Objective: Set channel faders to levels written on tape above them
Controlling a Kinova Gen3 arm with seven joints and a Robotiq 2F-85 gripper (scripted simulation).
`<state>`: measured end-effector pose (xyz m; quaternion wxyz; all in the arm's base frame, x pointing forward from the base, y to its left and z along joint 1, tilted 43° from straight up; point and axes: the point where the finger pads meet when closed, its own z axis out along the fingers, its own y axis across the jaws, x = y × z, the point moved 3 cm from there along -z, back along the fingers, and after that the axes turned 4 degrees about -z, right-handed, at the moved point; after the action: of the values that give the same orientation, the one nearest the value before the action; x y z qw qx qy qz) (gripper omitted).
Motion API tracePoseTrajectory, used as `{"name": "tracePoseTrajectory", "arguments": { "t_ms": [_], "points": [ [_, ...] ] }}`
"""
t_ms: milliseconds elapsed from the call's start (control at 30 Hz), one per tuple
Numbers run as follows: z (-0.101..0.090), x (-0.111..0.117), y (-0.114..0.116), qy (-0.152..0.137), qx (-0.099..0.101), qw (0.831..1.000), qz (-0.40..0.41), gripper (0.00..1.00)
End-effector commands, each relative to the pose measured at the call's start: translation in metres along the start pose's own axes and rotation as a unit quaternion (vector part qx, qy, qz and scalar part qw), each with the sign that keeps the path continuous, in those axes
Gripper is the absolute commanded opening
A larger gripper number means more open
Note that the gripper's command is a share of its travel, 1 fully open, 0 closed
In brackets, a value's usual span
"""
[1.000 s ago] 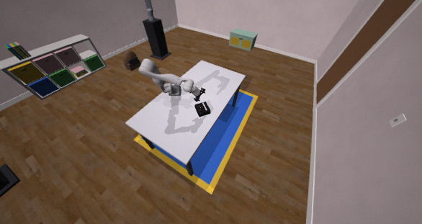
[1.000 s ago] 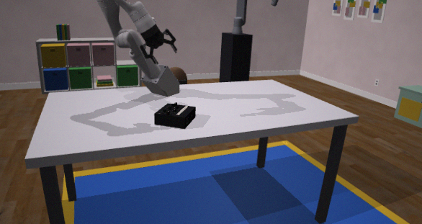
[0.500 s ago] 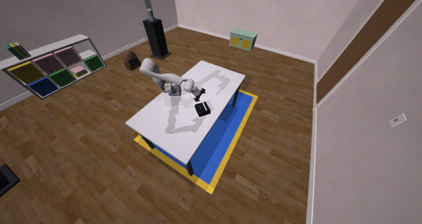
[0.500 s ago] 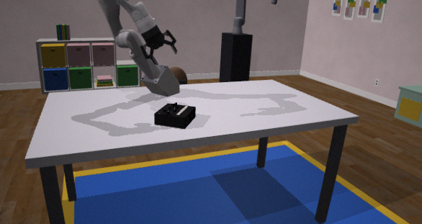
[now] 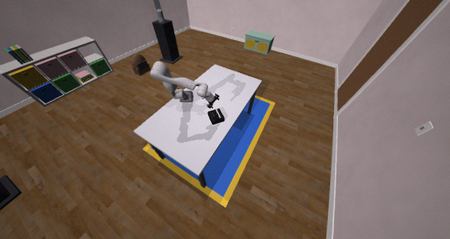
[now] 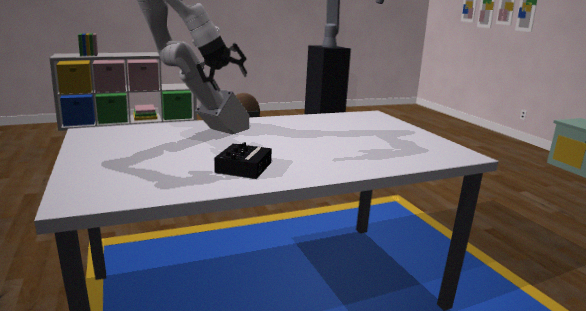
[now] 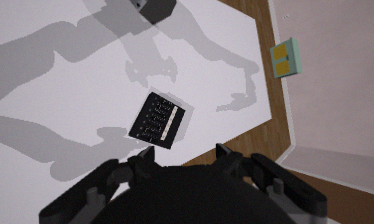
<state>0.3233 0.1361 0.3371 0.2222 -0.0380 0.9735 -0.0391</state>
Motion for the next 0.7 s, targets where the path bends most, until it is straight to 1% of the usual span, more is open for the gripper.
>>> {"name": "tracePoseTrajectory", "arguments": {
  "t_ms": [0,33,67,600,633,667],
  "points": [
    [0.000,-0.001,0.000,-0.002,0.003,1.000,0.001,1.00],
    [0.000,-0.001,0.000,-0.002,0.003,1.000,0.001,1.00],
    [0.006,0.001,0.001,-0.001,0.021,1.000,-0.003,1.00],
    [0.006,0.001,0.001,-0.001,0.021,1.000,-0.003,1.00],
    [0.011,0.003,0.001,0.000,0.039,0.999,-0.006,1.00],
    [0.011,0.003,0.001,0.000,0.039,0.999,-0.006,1.00]
  ]
}}
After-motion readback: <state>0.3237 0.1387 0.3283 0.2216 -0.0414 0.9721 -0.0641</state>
